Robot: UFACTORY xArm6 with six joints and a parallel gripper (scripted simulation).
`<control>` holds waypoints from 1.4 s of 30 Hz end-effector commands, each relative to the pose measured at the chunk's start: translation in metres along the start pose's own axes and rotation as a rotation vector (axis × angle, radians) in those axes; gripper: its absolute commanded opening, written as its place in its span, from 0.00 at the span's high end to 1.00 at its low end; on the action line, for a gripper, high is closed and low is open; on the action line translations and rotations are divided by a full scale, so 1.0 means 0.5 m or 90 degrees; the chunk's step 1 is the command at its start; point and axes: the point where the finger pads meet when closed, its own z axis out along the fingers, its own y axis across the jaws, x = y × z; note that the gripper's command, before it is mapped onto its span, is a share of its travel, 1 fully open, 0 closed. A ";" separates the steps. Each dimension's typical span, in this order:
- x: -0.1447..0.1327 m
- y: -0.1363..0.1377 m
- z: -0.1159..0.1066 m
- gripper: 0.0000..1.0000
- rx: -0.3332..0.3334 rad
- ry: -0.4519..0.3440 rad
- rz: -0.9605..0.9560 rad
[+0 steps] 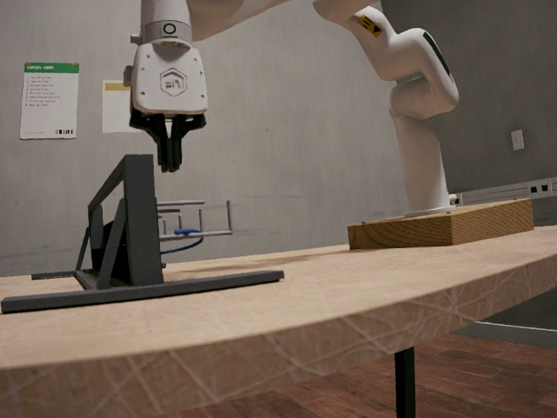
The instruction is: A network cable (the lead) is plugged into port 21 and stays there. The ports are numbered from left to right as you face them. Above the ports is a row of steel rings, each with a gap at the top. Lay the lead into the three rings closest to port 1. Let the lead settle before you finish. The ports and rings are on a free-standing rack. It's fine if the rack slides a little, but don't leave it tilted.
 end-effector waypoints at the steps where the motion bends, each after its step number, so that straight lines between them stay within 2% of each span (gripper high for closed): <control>1: 0.000 -0.003 -0.005 1.00 0.003 0.000 0.000; 29: 0.013 0.000 -0.005 1.00 0.003 0.000 -0.003; 31: 0.077 0.016 -0.006 1.00 0.003 -0.001 -0.020; 42: 0.271 0.096 -0.007 1.00 0.003 -0.001 -0.072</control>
